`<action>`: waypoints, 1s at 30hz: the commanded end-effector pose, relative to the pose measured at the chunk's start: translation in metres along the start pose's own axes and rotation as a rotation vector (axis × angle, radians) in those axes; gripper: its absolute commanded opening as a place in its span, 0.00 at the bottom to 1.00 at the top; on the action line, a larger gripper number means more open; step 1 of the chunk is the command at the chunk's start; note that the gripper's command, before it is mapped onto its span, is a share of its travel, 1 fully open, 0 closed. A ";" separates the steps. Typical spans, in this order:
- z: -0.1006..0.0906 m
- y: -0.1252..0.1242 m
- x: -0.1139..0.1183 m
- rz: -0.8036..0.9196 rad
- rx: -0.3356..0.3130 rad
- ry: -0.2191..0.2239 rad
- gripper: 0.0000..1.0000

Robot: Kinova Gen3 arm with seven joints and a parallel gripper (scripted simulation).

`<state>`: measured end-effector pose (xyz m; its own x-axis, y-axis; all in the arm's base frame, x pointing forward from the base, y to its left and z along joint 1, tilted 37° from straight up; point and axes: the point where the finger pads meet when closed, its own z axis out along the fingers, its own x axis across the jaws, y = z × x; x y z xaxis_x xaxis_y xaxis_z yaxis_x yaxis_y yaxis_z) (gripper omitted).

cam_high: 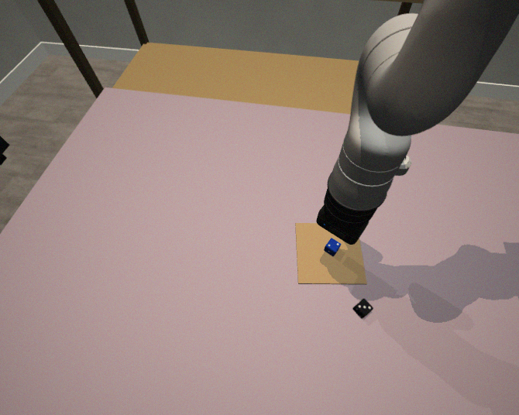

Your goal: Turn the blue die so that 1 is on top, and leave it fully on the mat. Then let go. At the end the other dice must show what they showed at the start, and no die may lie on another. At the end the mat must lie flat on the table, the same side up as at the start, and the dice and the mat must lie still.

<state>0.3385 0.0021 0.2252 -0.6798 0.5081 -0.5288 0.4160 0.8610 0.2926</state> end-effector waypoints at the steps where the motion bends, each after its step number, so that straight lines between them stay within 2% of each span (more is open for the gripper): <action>1: 0.000 0.000 0.000 0.000 0.000 -0.001 0.79; 13: 0.004 0.000 0.000 0.000 0.001 -0.001 0.79; 30: 0.019 0.000 0.000 0.000 0.001 -0.001 0.79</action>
<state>0.3502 0.0088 0.2135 -0.6857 0.4915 -0.5370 0.3969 0.8708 0.2902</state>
